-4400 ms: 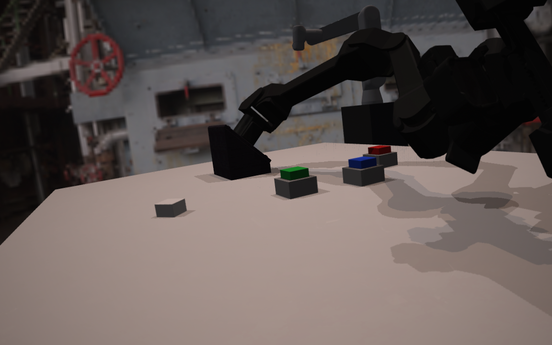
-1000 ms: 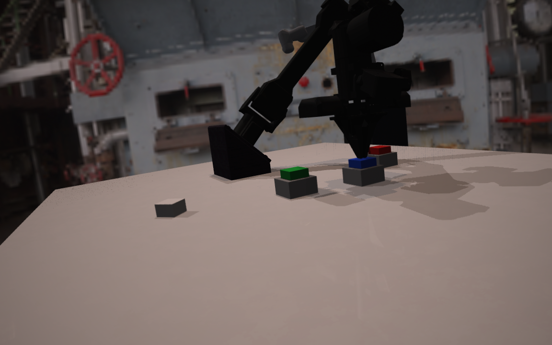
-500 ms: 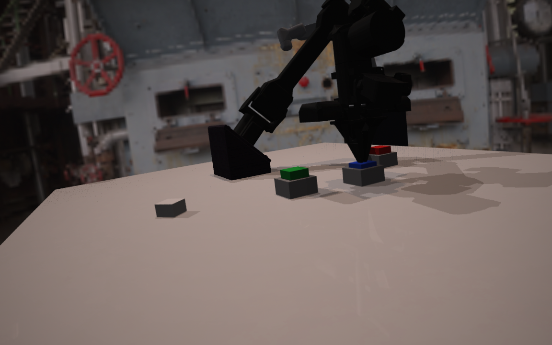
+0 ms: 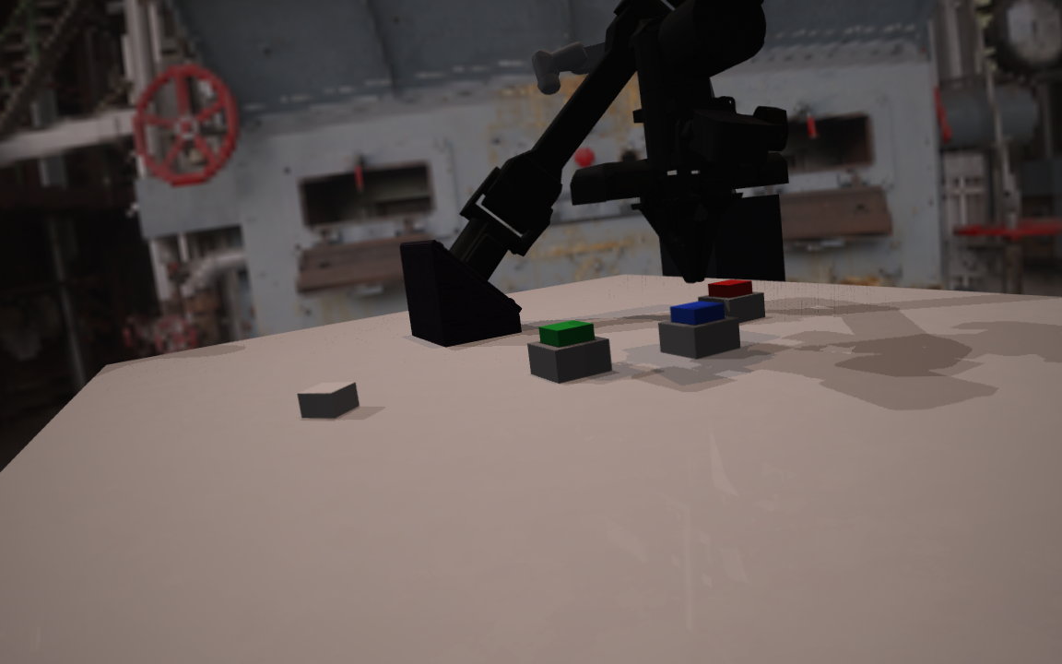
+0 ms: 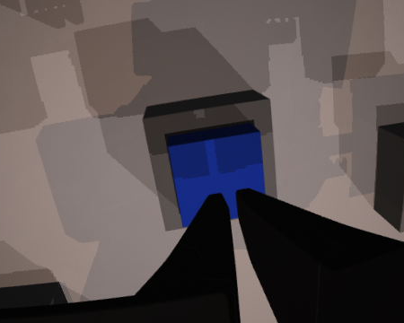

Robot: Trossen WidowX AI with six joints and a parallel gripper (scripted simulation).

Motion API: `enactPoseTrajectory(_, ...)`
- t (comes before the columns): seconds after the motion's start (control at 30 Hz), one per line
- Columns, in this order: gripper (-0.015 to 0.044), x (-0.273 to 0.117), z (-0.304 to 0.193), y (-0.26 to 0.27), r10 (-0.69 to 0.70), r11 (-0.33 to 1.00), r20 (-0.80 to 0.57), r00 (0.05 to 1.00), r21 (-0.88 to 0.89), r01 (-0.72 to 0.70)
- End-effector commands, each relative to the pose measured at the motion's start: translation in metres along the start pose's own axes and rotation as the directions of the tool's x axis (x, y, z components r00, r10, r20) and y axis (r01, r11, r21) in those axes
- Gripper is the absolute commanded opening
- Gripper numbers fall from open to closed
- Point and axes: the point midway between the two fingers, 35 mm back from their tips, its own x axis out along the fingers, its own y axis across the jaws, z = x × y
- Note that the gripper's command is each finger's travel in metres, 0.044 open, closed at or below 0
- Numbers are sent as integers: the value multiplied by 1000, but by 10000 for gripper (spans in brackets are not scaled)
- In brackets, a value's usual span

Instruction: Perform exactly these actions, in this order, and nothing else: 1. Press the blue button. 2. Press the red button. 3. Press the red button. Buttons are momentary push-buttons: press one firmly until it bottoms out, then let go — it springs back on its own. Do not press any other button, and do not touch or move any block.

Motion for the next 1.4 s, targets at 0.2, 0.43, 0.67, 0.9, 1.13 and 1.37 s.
enactPoseTrajectory(0.2,20,-68,0,0,-7,1000,-2,1000,-6,7)
enactPoseTrajectory(0.43,20,-69,-9,20,-9,1000,-2,1000,-5,9)
enactPoseTrajectory(0.67,20,-68,-70,102,-5,1000,-4,1000,-3,5)
enactPoseTrajectory(0.9,20,-68,-85,115,-1,1000,-5,1000,-3,1)
enactPoseTrajectory(1.13,20,-9,-85,116,1,1000,-3,1000,-5,-2)
enactPoseTrajectory(1.37,20,-5,-86,116,2,1000,-3,1000,-5,-2)
